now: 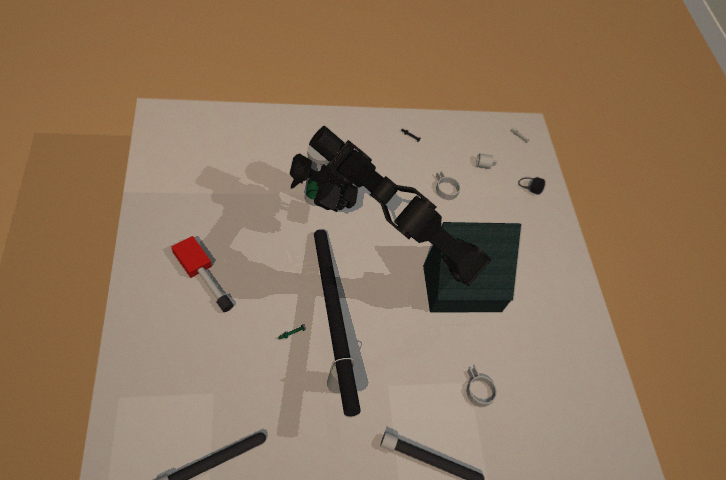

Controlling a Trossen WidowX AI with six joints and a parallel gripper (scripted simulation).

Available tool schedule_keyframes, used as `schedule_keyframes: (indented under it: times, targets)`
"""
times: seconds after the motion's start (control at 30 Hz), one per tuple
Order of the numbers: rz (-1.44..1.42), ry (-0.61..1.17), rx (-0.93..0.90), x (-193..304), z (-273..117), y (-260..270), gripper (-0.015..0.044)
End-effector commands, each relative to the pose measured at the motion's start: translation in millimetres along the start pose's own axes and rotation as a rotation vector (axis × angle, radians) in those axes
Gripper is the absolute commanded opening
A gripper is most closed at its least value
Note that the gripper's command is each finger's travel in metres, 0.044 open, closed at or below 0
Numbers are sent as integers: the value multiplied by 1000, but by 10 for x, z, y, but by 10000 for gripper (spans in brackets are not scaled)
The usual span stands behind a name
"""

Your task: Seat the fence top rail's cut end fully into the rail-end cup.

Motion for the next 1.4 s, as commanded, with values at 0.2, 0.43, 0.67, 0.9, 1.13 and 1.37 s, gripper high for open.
schedule_keyframes:
  times: [0.2,0.43,0.67,0.9,1.13,1.37]
  targets:
    - [11,0,-11,-2,95,41,387]
    - [11,0,-11,-2,95,41,204]
    - [11,0,-11,-2,95,41,98]
    - [-27,-22,-11,21,74,76,0]
    - [-68,-45,-10,48,52,113,0]
    - [-107,-68,-11,76,32,147,0]
Point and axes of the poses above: the point midway between the two fingers, 35 mm back from their tips, its own z axis out along the fingers, its own y axis across the jaws, x = y × z, the point moved 10 cm from there along -z, back along the fingers
